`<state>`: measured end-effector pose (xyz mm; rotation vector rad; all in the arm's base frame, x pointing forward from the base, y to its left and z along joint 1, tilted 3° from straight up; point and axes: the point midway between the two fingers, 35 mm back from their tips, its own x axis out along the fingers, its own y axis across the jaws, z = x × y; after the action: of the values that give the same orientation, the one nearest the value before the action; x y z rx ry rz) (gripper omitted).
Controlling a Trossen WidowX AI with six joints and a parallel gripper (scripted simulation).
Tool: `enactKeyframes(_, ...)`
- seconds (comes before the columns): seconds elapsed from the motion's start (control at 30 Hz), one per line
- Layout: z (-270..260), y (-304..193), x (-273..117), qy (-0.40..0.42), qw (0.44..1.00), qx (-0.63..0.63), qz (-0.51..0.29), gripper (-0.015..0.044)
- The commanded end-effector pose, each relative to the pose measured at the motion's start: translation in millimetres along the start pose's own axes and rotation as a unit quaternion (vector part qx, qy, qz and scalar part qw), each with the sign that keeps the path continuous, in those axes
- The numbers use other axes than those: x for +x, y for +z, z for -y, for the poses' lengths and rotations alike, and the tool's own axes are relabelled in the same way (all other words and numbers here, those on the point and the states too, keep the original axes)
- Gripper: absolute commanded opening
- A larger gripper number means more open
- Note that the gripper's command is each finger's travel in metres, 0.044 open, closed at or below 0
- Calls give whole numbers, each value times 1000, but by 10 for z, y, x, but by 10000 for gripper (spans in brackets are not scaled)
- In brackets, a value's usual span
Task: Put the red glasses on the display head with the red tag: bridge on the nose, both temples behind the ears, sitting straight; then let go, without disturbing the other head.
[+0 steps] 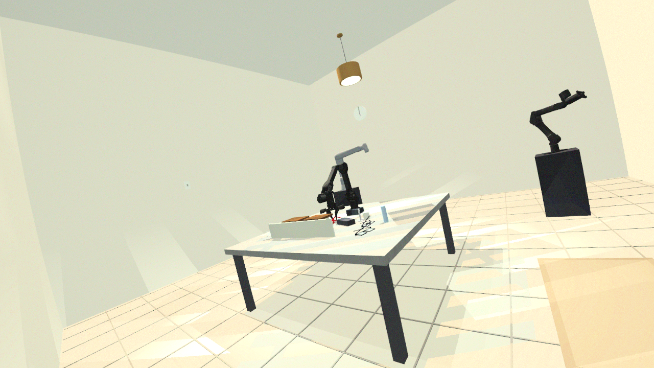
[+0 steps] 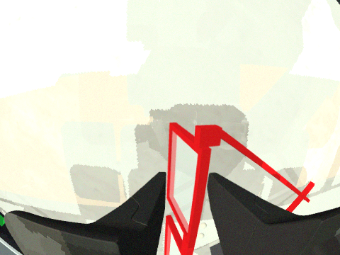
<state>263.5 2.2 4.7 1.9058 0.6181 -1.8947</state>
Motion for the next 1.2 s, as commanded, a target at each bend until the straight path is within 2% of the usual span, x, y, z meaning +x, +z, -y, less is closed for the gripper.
enactKeyframes(0.0, 16, 12, 14, 1, 1000, -1, 2, 120)
enactKeyframes(0.1, 40, 12, 14, 1, 1000, -1, 2, 120)
enactKeyframes(0.7, 19, 2, 8, 0, 1000, -2, 1, 0)
enactKeyframes(0.97, 16, -4, -21, 0, 1000, -2, 1, 0)
enactKeyframes(1.17, -5, -32, -322, 0, 1000, -2, 1, 0)
